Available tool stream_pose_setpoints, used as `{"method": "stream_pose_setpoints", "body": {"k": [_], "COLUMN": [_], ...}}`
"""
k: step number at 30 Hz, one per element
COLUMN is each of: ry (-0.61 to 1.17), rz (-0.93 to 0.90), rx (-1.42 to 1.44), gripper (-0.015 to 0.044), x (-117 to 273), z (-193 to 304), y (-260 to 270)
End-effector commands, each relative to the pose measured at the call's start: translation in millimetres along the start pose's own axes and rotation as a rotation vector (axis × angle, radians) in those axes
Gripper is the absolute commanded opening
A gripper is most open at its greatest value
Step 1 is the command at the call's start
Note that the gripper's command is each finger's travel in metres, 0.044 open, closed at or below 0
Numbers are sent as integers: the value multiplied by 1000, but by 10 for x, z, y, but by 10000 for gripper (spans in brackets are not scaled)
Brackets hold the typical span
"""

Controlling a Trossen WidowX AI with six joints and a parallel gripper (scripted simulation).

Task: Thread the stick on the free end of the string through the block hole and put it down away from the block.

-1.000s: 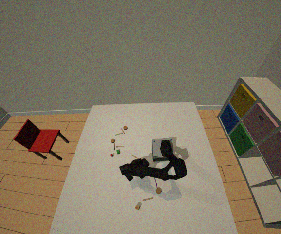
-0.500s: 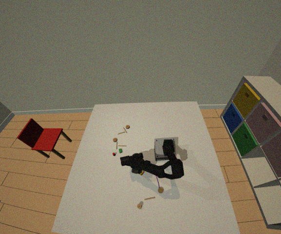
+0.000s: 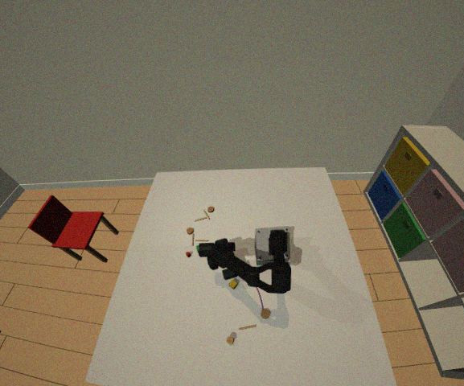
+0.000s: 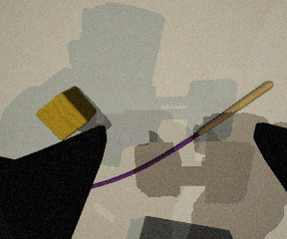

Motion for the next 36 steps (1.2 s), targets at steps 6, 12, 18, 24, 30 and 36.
{"method": "stream_pose_setpoints", "body": {"k": [6,12,18,24,30,36], "ry": [40,40,40,40,40,40], "rz": [-10,-10,-10,-10,-10,-10], "rx": [-905,-905,-905,-905,-905,-905], "gripper": [440,440,440,282,125,120], "x": [-74,-74,-74,-74,-74,-74], "z": [174,174,174,174,174,174], "y": [-448,-448,-448,-448,-448,-448]}}
Point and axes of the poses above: the point midway between the two fingers, 35 mm back from their tips, its own x axis back along the fingers, its own y axis across the jaws, z = x × y, the point moved 7 cm from there along x, back along the fingers, and after that the axes turned 12 degrees about -x, right-handed, at the moved point
